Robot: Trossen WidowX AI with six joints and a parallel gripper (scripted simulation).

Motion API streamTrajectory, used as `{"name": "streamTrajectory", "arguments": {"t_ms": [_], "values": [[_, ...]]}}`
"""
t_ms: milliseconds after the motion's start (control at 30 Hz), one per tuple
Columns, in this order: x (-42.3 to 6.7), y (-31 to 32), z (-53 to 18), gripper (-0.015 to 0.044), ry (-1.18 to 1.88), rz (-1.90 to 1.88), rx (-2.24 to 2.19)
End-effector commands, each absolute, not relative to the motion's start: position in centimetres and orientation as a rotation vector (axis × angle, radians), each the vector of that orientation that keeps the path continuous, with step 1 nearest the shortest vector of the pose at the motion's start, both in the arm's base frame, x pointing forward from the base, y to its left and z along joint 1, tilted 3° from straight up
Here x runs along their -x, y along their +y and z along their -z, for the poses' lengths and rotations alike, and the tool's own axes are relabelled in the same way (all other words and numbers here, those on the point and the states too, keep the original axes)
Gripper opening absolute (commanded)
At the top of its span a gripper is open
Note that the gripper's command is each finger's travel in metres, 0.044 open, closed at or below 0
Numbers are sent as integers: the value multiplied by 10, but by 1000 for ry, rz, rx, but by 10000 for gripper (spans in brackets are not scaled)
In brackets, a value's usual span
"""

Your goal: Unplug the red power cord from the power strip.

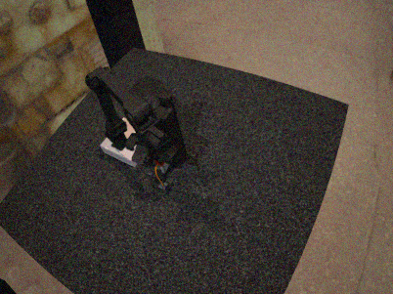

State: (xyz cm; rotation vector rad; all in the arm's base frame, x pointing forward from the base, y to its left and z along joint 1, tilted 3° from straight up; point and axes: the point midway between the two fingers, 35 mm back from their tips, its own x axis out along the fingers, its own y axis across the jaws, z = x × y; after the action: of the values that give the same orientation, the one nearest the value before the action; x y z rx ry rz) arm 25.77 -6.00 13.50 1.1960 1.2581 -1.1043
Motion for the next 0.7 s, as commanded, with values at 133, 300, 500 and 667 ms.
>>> {"name": "streamTrajectory", "arguments": {"t_ms": [133,300,500,667], "values": [[-254,-46,-136,160,1259,1102,-1202],[-254,-44,-136,160,1259,1101,-1202],[-254,-44,-130,160,1259,1101,-1202],[-254,-43,-124,160,1259,1101,-1202]]}}
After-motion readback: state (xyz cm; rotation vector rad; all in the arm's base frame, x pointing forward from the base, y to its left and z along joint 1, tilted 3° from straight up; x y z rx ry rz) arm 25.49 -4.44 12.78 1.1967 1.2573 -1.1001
